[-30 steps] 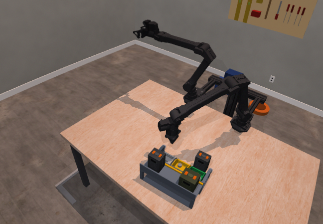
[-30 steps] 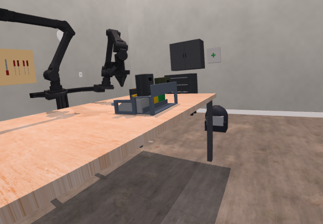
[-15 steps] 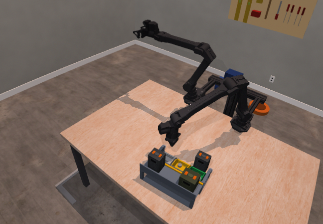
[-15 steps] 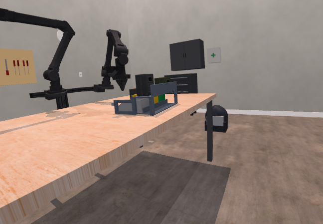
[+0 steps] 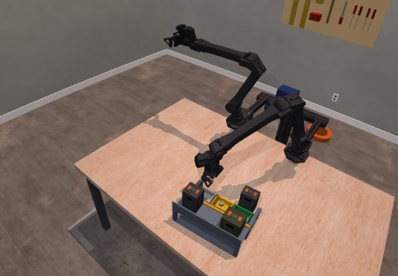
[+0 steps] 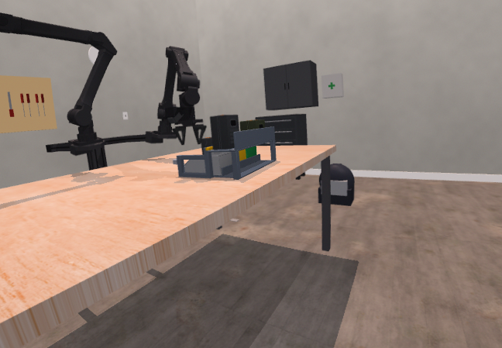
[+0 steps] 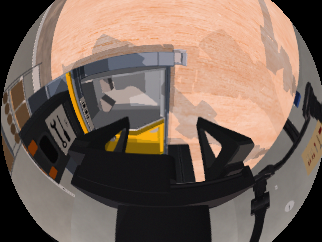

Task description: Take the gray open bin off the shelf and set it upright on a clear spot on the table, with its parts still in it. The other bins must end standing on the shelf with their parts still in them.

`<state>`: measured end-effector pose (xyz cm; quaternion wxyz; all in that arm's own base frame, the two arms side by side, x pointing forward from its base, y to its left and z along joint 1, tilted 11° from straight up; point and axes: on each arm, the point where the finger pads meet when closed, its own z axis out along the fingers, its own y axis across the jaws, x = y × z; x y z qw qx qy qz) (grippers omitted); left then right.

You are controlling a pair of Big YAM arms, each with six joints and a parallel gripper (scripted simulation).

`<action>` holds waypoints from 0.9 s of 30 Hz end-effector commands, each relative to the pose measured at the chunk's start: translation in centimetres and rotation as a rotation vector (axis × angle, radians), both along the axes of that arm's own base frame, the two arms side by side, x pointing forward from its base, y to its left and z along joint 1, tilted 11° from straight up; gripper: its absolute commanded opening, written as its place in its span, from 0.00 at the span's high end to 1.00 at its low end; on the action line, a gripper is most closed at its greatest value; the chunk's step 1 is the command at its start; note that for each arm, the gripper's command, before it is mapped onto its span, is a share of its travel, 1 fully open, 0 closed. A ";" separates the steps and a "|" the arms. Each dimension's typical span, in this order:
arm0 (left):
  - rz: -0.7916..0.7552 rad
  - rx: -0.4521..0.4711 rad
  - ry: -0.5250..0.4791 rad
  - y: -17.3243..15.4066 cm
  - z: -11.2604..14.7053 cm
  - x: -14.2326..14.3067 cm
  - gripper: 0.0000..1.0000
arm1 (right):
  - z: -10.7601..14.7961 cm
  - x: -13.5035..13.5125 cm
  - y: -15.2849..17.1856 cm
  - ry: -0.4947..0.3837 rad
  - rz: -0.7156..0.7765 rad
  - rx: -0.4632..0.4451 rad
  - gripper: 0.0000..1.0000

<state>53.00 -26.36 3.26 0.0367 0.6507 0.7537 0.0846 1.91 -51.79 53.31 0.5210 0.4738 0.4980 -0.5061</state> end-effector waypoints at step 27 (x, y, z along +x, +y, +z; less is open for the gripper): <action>-0.034 -0.013 -0.028 -1.9 1.4 1.3 0.10 | 1.1 -0.7 0.7 -0.011 -0.014 -0.030 0.00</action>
